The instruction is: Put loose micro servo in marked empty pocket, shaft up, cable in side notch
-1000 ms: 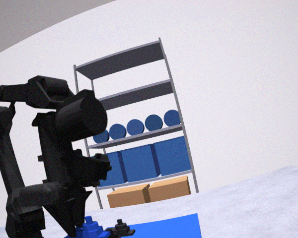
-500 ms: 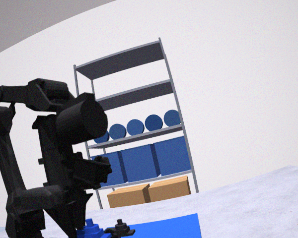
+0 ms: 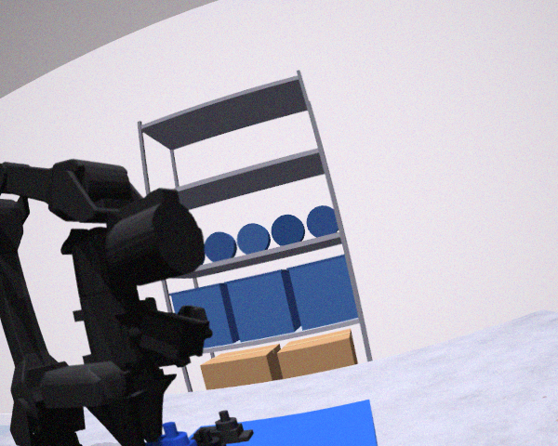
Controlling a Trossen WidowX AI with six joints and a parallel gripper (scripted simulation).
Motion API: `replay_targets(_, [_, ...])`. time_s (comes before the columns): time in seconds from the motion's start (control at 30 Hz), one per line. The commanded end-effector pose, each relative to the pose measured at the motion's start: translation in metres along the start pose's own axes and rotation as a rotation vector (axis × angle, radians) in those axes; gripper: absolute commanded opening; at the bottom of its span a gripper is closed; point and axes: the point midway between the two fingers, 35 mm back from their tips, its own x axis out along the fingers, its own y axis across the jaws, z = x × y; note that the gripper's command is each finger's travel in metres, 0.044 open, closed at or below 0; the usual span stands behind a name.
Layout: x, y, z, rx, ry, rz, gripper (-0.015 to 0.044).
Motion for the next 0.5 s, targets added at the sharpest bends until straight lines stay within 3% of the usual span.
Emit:
replay_targets(0.0, [0.004,0.0,0.001,-0.002,0.0,0.001,0.0])
replay_targets(0.47, [0.016,0.0,0.001,-0.002,0.0,0.001,0.0])
